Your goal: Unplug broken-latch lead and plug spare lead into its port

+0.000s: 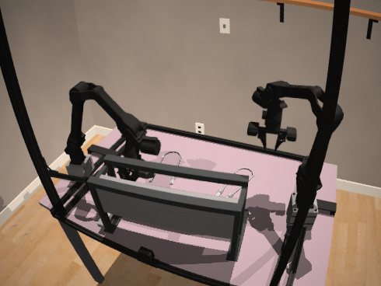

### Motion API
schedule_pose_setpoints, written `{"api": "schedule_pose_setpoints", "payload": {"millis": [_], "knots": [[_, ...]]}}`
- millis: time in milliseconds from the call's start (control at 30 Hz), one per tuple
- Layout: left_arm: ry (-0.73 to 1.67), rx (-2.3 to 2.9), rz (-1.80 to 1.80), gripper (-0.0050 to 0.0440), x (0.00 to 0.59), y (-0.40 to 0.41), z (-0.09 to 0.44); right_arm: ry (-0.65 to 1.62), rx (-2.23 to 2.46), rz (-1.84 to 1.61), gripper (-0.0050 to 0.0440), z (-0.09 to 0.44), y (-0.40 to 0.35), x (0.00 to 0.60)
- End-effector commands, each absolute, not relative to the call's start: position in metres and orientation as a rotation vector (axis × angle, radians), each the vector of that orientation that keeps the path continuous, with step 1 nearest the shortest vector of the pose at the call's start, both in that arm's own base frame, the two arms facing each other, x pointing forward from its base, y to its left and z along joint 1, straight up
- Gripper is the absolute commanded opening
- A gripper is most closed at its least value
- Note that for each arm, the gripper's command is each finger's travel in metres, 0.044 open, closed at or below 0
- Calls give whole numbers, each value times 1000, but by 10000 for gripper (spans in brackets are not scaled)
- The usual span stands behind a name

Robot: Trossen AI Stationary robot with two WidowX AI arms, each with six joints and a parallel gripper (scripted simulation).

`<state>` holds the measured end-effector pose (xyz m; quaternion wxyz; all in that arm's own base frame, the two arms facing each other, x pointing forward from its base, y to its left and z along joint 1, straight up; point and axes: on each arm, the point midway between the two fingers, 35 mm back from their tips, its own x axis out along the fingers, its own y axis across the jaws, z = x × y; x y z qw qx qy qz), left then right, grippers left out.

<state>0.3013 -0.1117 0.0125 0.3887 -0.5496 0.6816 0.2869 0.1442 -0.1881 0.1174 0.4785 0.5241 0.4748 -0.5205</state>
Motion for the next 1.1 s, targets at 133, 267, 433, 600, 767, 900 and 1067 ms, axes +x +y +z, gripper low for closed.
{"api": "schedule_pose_setpoints", "payload": {"millis": [133, 267, 433, 600, 767, 900, 1067], "knots": [[1666, -1413, 812, 55, 305, -73, 13, 1159, 1279, -1271, 176, 117, -188, 144], [1737, -1396, 721, 55, 300, -116, 13, 1159, 1279, -1271, 176, 117, -188, 144], [1737, -1396, 721, 55, 300, -116, 13, 1159, 1279, -1271, 176, 117, -188, 144], [1737, -1396, 721, 55, 300, -116, 13, 1159, 1279, -1271, 176, 117, -188, 144], [1737, -1396, 721, 55, 300, -116, 13, 1159, 1279, -1271, 176, 117, -188, 144], [1724, -1411, 742, 176, 301, -112, 13, 1159, 1279, -1271, 176, 117, -188, 144], [1724, -1411, 742, 176, 301, -112, 13, 1159, 1279, -1271, 176, 117, -188, 144]]}}
